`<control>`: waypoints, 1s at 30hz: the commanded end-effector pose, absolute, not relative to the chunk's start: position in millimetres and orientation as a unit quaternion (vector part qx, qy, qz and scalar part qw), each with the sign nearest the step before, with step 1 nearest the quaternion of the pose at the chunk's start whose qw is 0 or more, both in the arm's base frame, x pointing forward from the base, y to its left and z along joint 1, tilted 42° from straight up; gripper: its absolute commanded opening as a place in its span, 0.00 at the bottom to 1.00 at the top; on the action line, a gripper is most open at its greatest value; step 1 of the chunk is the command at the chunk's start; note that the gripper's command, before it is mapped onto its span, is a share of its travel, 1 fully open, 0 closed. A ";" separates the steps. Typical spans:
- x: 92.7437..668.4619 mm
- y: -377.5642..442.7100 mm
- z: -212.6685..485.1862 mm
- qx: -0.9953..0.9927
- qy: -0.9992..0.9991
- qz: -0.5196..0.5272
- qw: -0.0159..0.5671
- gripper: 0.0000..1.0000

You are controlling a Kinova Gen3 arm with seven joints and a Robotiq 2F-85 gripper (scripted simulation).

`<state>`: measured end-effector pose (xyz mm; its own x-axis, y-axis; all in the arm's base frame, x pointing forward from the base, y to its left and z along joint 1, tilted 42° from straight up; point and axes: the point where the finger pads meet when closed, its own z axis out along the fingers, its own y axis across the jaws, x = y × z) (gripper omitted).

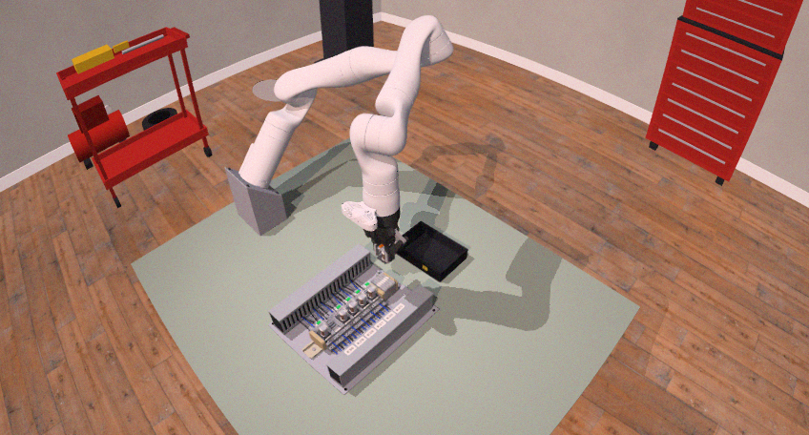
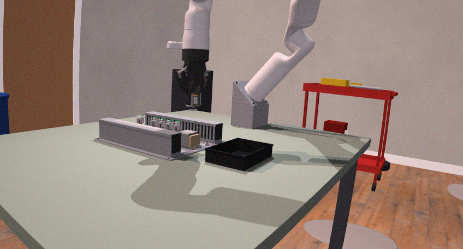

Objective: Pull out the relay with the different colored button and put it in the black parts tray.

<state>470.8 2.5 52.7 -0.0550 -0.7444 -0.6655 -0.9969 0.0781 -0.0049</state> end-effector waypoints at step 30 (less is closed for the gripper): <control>479.4 107.0 150.3 -0.646 0.676 0.234 0.269 0.00</control>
<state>478.5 100.8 143.1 -0.0360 -0.7472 -0.6636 -0.9977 0.0656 -0.0197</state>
